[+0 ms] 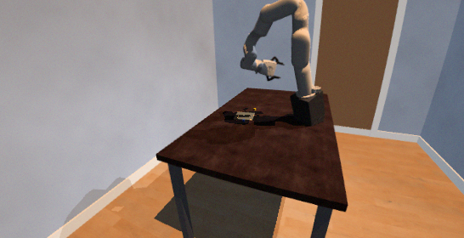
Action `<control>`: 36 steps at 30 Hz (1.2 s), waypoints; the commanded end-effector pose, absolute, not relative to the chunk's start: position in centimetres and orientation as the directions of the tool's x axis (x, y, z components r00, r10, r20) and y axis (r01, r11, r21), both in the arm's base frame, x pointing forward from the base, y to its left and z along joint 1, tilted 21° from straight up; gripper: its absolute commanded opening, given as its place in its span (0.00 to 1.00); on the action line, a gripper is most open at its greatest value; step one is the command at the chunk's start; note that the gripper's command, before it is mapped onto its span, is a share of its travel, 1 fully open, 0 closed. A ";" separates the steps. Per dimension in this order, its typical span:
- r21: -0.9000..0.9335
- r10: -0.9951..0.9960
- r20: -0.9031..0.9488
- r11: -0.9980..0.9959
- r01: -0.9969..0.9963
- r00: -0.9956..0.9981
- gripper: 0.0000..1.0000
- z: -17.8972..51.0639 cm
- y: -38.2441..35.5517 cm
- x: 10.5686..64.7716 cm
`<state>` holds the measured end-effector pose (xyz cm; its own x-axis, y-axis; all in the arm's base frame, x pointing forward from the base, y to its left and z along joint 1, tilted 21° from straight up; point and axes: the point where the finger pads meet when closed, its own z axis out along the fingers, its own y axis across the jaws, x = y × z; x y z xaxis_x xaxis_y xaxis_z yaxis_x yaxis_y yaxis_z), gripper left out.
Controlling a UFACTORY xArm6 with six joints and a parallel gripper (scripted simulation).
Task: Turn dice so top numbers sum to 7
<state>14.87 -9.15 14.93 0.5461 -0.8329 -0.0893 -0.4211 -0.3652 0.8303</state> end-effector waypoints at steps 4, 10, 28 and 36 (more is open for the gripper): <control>0.829 -0.833 -0.088 -0.365 -0.423 0.546 1.00 15.0 -9.2 14.9; 0.829 -0.833 -0.088 -0.365 -0.423 0.546 1.00 15.0 -9.2 14.9; 0.656 -0.848 -0.275 -0.510 -0.557 0.453 1.00 10.2 -5.1 17.6; 0.474 -0.840 -0.377 -0.537 -0.698 0.389 1.00 7.2 -2.5 21.3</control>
